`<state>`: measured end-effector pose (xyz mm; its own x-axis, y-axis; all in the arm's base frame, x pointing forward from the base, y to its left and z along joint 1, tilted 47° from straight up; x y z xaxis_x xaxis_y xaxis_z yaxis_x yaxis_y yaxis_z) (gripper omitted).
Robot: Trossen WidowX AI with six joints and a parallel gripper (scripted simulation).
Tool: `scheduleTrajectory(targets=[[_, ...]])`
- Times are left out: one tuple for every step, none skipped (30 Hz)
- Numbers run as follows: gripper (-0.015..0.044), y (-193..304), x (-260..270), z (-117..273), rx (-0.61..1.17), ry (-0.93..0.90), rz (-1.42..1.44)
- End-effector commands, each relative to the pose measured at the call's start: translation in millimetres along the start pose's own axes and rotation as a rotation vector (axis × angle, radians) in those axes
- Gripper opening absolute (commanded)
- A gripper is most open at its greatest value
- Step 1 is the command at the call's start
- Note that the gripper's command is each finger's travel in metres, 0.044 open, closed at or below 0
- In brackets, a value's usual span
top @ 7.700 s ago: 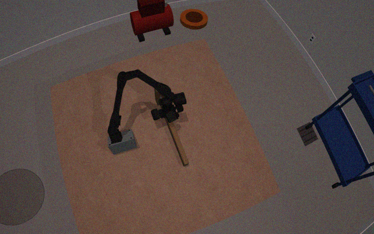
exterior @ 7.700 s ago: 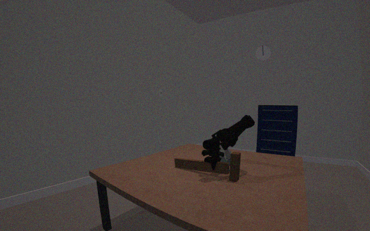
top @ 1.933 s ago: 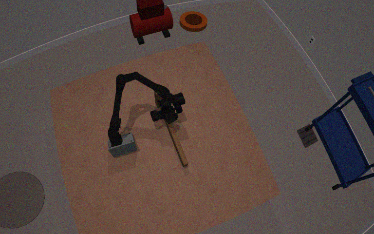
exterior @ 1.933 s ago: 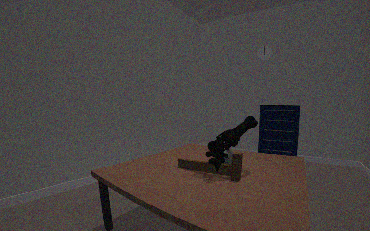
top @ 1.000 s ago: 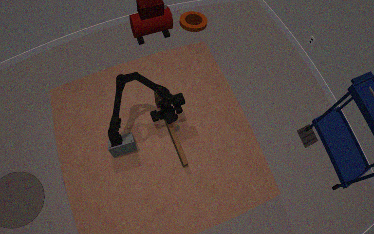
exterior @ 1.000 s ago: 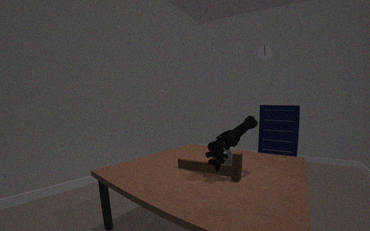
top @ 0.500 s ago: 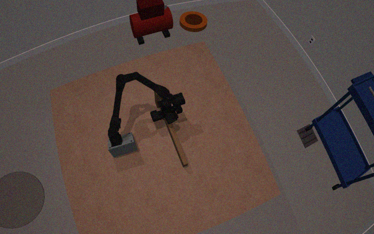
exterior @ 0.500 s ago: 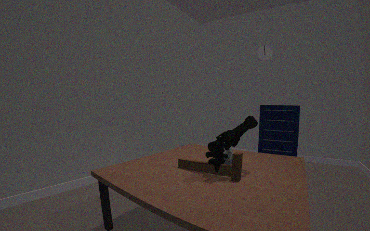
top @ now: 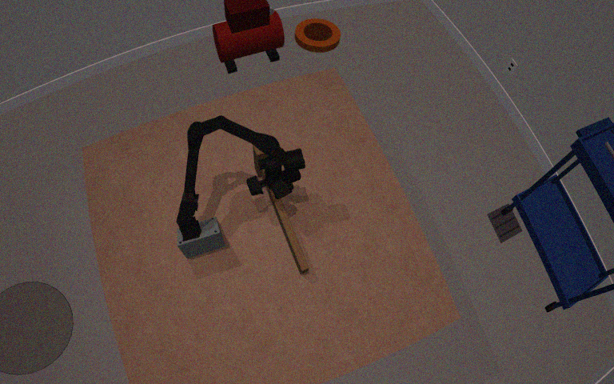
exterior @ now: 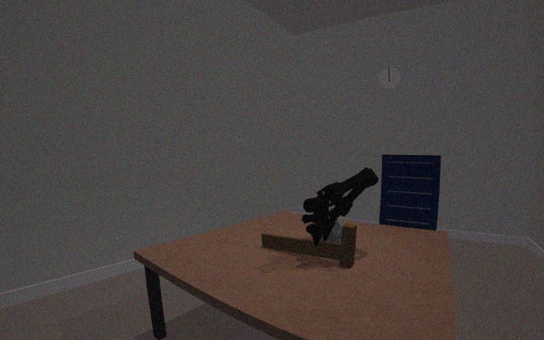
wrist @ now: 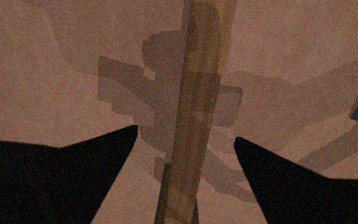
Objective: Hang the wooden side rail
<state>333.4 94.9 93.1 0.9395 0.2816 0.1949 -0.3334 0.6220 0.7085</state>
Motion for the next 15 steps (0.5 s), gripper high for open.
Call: scheduleTrajectory(targets=[[0.0440,-8,-3,0,0.002,0.010,0.000],[0.0440,-13,-4,0,0.002,0.010,0.000],[0.0440,-20,-6,0,0.002,0.010,0.001],[0.0440,-26,-7,0,0.002,0.010,0.001],[0.0440,-28,-8,0,0.002,0.010,0.001],[0.0440,-28,-8,0,0.002,0.010,0.001],[0.0440,-28,-8,0,0.002,0.010,0.001],[0.0440,-28,-8,0,0.002,0.010,0.001],[0.0440,-25,-6,1,0.003,0.003,-0.006],[0.0440,-25,-6,1,0.003,0.003,-0.006],[0.0440,-25,-6,1,0.003,0.003,-0.006],[0.0440,-25,-6,1,0.003,0.003,-0.006],[0.0440,-25,-6,1,0.003,0.003,-0.006],[0.0440,-25,-6,1,0.003,0.003,-0.006],[0.0440,-25,-6,1,0.003,0.003,-0.006]])
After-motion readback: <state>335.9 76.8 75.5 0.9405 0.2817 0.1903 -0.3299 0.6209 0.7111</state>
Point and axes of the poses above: the point midway between the two fingers, 35 mm back from their tips, its own z axis back along the fingers, its own x axis across the jaws, y = z × x, the point moved 4 cm from there along z, back along the fingers, and after that the axes turned 12 degrees about z, right-handed, at the moved point
